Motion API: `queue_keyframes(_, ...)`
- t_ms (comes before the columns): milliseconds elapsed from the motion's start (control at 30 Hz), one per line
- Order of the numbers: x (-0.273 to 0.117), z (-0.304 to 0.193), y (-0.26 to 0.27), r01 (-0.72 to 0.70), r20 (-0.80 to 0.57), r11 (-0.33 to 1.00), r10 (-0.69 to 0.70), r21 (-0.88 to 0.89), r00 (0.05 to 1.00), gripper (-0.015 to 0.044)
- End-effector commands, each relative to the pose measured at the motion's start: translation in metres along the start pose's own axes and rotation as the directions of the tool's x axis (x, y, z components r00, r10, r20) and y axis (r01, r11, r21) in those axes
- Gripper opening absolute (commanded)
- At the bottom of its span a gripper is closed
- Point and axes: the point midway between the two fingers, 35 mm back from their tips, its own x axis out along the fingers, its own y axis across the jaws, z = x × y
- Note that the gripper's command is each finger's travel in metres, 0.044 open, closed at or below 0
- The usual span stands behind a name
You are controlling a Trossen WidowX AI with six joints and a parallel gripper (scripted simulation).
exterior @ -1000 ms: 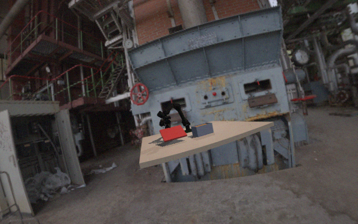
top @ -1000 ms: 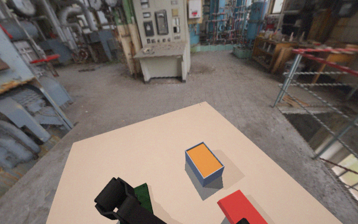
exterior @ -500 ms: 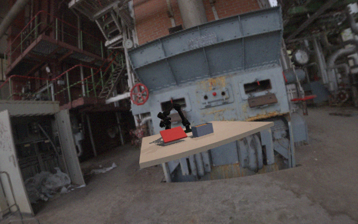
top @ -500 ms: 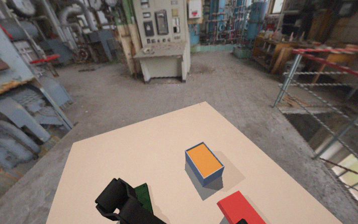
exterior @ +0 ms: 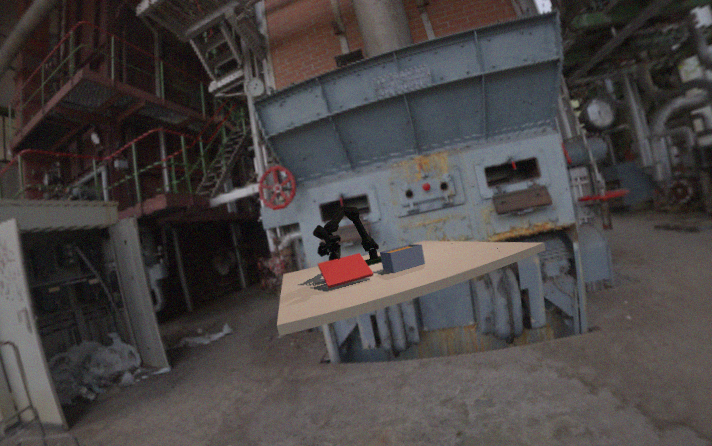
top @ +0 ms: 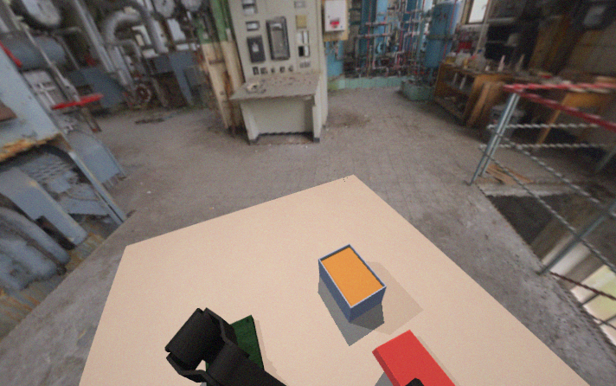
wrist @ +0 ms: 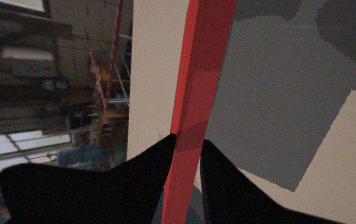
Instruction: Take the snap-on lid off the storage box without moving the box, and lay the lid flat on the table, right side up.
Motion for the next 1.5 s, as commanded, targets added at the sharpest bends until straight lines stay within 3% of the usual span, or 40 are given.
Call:
queue_keyframes(0,0.003,-0.002,-0.002,-0.009,-0.009,1.000,0.009,-0.004,1.000,0.0000)
queue_keyframes(1467,0.026,-0.002,-0.029,-0.008,-0.009,1.000,0.008,-0.004,1.000,0.0000)
